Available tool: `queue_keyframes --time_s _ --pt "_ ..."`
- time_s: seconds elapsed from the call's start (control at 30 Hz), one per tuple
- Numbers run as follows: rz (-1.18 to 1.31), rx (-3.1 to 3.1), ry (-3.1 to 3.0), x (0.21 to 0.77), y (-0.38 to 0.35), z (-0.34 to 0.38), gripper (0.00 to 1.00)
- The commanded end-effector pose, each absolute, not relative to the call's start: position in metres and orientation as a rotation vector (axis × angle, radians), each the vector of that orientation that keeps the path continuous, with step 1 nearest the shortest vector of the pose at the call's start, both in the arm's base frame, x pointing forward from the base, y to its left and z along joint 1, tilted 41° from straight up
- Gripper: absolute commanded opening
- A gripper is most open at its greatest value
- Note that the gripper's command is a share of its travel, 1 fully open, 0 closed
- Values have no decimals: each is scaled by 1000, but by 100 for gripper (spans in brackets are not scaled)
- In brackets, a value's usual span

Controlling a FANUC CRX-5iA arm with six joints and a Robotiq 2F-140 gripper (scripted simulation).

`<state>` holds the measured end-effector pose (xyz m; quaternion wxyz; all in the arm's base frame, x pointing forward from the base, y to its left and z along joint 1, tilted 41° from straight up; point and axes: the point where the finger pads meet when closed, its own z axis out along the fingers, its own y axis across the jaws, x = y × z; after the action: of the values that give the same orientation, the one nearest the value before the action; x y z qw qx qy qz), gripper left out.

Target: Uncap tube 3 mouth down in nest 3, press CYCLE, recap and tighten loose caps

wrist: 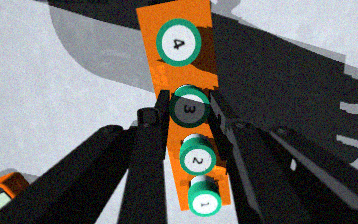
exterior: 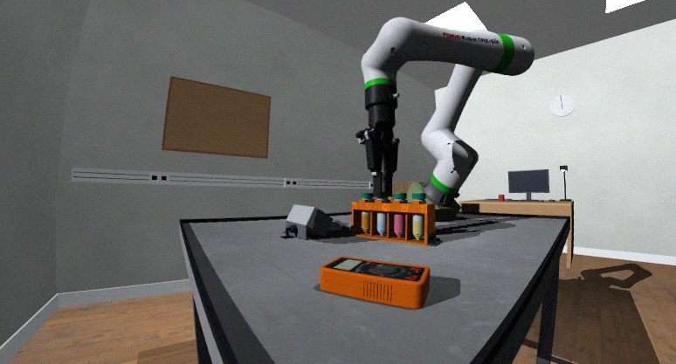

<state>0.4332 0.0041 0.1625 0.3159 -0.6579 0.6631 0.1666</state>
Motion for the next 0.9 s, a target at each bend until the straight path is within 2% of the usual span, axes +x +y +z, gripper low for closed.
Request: queue_keyframes --time_s 0.0,0.27,0.3,0.7,0.87 --pt "472 -1666 1833 433 4 163 30" --pt "521 -1563 1939 433 4 163 30" --pt "522 -1563 1939 434 4 162 41" --pt "521 -1563 1939 434 4 162 41" --pt "437 -1733 1758 434 4 163 41"
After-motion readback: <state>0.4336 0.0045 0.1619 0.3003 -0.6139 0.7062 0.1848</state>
